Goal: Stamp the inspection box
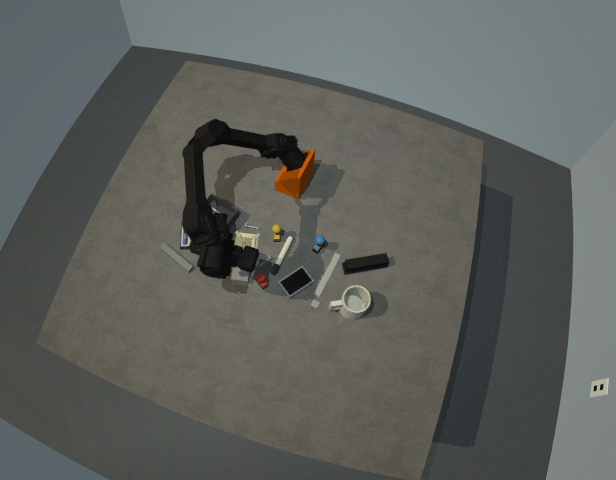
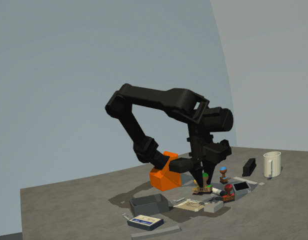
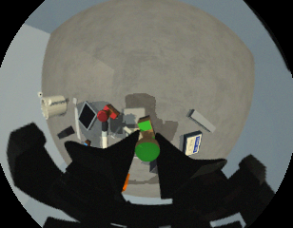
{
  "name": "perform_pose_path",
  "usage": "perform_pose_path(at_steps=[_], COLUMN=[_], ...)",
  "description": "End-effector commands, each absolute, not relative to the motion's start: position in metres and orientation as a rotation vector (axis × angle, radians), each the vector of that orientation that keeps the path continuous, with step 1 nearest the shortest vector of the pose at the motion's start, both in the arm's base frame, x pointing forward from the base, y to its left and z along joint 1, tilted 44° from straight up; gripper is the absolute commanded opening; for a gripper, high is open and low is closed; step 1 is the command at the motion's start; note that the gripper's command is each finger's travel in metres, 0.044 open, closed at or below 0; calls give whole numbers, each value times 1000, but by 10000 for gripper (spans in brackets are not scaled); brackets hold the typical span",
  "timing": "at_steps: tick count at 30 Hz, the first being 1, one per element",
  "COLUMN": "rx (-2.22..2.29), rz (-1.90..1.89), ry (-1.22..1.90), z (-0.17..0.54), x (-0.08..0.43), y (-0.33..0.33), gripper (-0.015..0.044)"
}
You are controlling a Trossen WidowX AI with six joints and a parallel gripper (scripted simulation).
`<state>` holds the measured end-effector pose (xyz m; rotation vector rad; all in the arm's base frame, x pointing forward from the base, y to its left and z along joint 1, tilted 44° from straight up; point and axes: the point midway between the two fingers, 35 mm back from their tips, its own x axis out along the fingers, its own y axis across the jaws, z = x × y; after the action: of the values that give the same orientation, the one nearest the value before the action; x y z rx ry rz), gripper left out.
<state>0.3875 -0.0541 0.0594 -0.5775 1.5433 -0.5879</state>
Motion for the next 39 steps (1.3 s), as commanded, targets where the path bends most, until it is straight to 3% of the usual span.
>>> perform_pose_path(at_steps=[1, 18, 39], rx=[-570, -576, -579], rz=[-575, -590, -590], ry=[1547, 1549, 1549], z=[32, -70, -81], x=[388, 351, 348], y=[-23, 88, 85], gripper=[0, 0, 0])
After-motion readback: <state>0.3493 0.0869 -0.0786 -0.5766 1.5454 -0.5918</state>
